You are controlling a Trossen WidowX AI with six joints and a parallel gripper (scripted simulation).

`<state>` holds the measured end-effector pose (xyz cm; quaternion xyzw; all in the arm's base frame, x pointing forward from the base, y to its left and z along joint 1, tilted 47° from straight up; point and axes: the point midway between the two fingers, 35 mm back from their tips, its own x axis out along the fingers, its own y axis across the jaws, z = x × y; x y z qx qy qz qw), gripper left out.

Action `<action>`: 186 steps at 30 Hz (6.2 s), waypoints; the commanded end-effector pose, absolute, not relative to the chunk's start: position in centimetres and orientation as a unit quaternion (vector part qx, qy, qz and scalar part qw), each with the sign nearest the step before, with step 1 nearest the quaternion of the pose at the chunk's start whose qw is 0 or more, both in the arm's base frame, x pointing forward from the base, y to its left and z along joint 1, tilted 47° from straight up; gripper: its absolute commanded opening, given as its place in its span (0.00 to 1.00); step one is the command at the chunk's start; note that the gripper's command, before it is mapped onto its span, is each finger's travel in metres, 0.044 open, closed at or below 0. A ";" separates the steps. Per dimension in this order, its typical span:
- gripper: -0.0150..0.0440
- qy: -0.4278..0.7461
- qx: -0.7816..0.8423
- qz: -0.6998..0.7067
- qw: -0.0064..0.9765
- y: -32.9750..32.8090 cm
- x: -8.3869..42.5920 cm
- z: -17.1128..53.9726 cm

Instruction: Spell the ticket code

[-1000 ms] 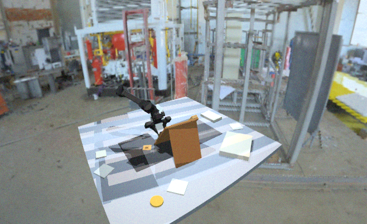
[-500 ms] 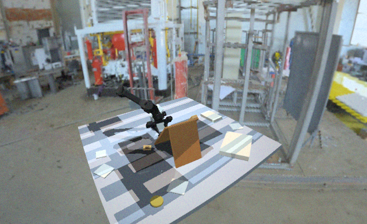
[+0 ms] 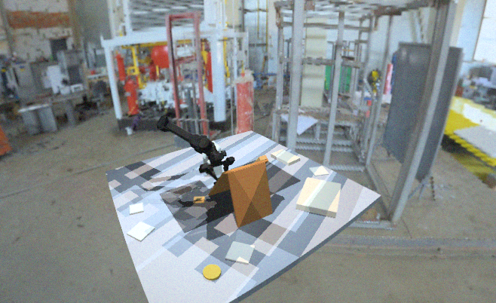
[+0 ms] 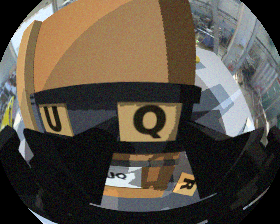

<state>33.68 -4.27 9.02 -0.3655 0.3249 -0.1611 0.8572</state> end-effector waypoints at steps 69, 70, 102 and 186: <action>0.25 0.329 -0.365 -0.161 0.856 -1.3 33.7 5.6; 0.25 0.329 -0.365 -0.161 0.856 -1.2 33.7 5.6; 0.75 0.329 -0.365 -0.161 0.856 -0.1 32.6 6.1; 0.25 0.594 -0.290 -0.268 0.701 -0.8 33.5 10.0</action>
